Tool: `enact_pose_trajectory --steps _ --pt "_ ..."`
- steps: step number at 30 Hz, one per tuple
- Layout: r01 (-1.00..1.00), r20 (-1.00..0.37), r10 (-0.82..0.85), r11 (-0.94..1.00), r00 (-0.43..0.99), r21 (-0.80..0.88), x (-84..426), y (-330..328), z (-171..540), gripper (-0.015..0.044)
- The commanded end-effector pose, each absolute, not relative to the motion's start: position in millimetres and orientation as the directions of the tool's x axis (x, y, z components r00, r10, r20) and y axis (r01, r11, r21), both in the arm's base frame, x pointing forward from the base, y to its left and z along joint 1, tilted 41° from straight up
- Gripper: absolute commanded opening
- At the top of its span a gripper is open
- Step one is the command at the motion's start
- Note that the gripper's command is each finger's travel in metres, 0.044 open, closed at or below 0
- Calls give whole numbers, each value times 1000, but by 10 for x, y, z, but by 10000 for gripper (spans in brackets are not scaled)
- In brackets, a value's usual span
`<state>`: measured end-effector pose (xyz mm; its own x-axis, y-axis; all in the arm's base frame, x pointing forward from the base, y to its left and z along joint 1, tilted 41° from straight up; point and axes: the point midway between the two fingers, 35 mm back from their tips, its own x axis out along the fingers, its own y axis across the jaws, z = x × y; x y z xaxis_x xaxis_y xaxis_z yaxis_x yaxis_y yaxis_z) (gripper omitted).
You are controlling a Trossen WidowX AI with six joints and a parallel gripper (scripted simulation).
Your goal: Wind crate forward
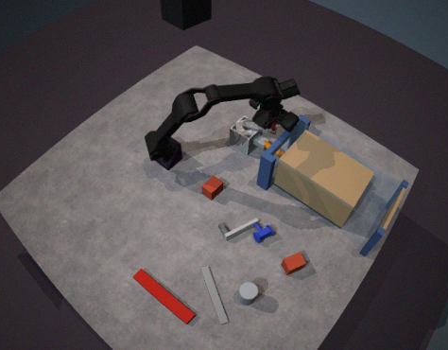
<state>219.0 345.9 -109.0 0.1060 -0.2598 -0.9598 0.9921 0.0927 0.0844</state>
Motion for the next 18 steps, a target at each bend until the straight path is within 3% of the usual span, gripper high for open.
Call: enact_pose_trajectory --steps 1,18 --pt "993 -965 -250 101 84 60 2017 3549 -1213 0" --pt "993 -965 -249 101 83 59 1865 3621 -1291 0"
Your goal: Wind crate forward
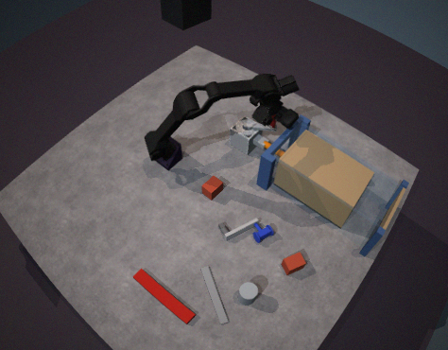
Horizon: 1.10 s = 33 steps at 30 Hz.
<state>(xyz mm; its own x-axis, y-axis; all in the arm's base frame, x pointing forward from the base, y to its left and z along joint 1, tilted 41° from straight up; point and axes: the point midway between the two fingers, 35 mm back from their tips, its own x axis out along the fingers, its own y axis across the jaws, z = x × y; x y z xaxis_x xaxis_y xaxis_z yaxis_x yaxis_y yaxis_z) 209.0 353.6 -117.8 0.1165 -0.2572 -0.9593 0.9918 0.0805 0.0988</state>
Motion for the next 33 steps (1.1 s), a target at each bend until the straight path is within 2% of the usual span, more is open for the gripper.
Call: enact_pose_trajectory --steps 1,33 --pt "993 -965 -249 101 83 59 1865 3621 -1291 0" --pt "993 -965 -249 101 82 59 1766 3652 -1330 0"
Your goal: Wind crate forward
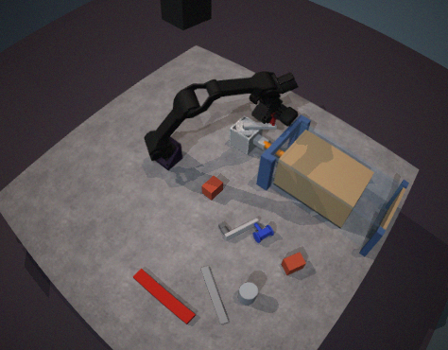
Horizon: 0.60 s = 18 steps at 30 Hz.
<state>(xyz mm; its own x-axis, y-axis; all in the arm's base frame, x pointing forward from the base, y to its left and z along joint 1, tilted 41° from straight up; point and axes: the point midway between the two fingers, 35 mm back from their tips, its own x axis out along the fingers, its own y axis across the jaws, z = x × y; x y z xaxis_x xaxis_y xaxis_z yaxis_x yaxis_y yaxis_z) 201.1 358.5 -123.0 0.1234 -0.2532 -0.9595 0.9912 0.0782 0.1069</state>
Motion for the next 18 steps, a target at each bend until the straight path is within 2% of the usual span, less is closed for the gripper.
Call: enact_pose_trajectory --steps 1,18 --pt "993 -965 -249 101 82 59 1766 3652 -1330 0" --pt "993 -965 -249 101 82 59 1747 3657 -1336 0"
